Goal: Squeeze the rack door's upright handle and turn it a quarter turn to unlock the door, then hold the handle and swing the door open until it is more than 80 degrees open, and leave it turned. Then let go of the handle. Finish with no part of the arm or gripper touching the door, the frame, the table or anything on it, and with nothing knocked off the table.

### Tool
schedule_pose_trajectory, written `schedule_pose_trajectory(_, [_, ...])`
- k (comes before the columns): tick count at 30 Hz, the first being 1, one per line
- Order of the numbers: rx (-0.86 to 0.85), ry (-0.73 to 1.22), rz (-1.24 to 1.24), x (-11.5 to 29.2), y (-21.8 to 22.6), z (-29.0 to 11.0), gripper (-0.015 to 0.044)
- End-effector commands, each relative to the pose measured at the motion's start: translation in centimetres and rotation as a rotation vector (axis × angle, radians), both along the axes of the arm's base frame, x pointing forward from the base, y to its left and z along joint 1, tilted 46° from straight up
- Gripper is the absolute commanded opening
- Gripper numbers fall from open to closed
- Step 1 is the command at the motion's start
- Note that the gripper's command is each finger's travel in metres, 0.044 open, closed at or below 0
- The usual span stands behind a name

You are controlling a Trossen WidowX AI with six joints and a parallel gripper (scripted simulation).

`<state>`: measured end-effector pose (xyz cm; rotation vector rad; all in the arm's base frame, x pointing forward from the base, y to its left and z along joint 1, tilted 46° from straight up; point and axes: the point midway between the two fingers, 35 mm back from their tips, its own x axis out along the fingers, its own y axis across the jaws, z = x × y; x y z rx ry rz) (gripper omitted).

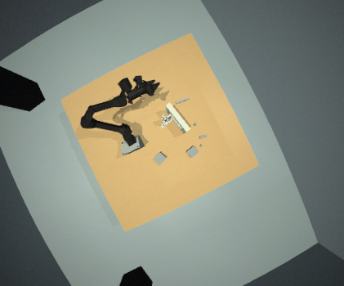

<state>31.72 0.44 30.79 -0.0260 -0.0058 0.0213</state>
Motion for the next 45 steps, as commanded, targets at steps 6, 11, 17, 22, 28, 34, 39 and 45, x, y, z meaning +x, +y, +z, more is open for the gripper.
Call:
schedule_pose_trajectory(6, [-0.061,0.147,0.004,1.4,-1.0,-2.5,0.0295])
schedule_pose_trajectory(11, [-0.109,0.308,0.021,2.4,-2.2,-5.3,0.0295])
schedule_pose_trajectory(17, [-0.144,0.492,0.060,2.9,-3.6,-8.4,0.0295])
schedule_pose_trajectory(22, [-0.149,0.637,0.105,2.8,-4.8,-10.9,0.0295])
schedule_pose_trajectory(28, [-0.127,0.797,0.172,2.2,-6.0,-13.5,0.0295])
schedule_pose_trajectory(34, [-0.075,0.936,0.250,1.2,-7.1,-15.6,0.0295])
schedule_pose_trajectory(39, [-0.009,1.034,0.320,0.2,-7.8,-16.9,0.0295])
schedule_pose_trajectory(45, [0.095,1.125,0.408,-1.0,-8.6,-18.0,0.0295])
